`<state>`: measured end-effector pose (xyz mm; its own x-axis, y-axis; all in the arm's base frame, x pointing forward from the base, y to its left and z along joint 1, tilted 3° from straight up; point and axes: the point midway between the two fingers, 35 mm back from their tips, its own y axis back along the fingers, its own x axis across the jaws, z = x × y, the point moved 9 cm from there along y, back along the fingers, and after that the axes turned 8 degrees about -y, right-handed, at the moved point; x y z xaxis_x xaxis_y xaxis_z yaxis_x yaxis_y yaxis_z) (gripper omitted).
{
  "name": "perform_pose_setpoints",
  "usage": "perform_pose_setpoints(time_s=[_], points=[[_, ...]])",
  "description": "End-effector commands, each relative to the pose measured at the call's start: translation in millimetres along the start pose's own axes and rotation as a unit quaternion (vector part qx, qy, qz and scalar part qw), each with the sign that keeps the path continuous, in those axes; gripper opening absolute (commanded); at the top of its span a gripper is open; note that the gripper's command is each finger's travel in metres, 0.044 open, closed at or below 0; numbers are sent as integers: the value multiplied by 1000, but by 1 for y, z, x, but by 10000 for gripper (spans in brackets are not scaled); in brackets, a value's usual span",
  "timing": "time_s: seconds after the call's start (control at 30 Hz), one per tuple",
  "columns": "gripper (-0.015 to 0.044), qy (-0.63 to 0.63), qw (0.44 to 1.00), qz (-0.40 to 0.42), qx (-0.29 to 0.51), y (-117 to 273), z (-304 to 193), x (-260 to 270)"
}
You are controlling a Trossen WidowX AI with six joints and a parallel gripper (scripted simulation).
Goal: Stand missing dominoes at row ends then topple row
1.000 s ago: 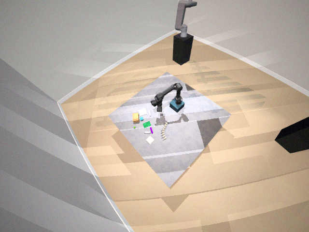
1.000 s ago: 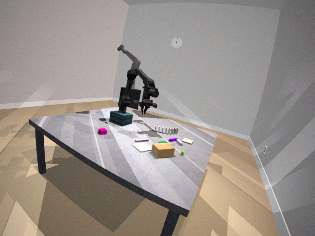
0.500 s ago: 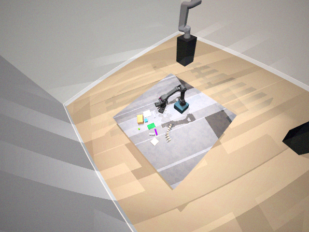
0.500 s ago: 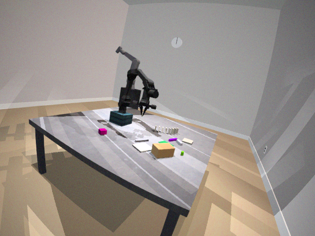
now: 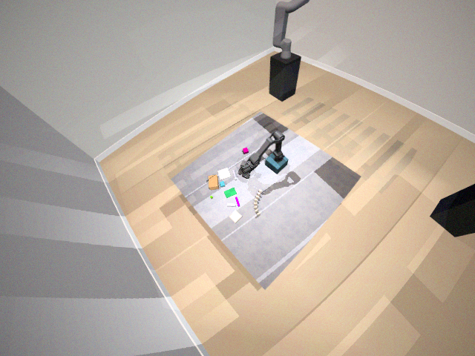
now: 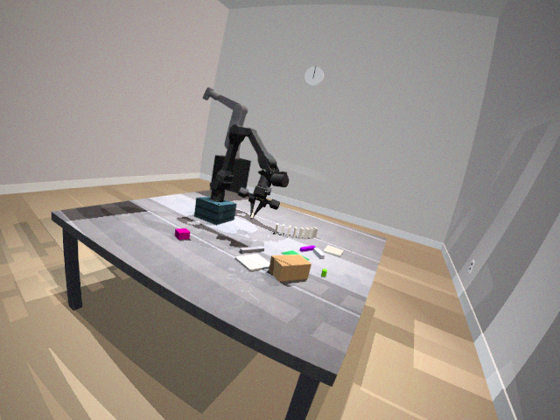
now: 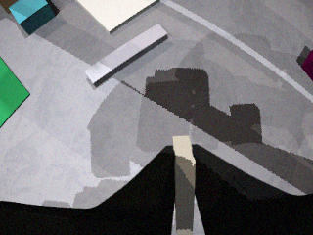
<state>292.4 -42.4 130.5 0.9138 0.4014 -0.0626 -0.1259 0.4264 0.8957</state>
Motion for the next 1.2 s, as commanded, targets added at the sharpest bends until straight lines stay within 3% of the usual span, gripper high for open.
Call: perform_pose_setpoints(time_s=[0.0,0.5,1.17], points=[[23,3,999,-6,-51,-8,-13,3],[23,-11,962,16,-271,-19,-64,5],[23,-88,857,91,-500,-11,-121,-28]])
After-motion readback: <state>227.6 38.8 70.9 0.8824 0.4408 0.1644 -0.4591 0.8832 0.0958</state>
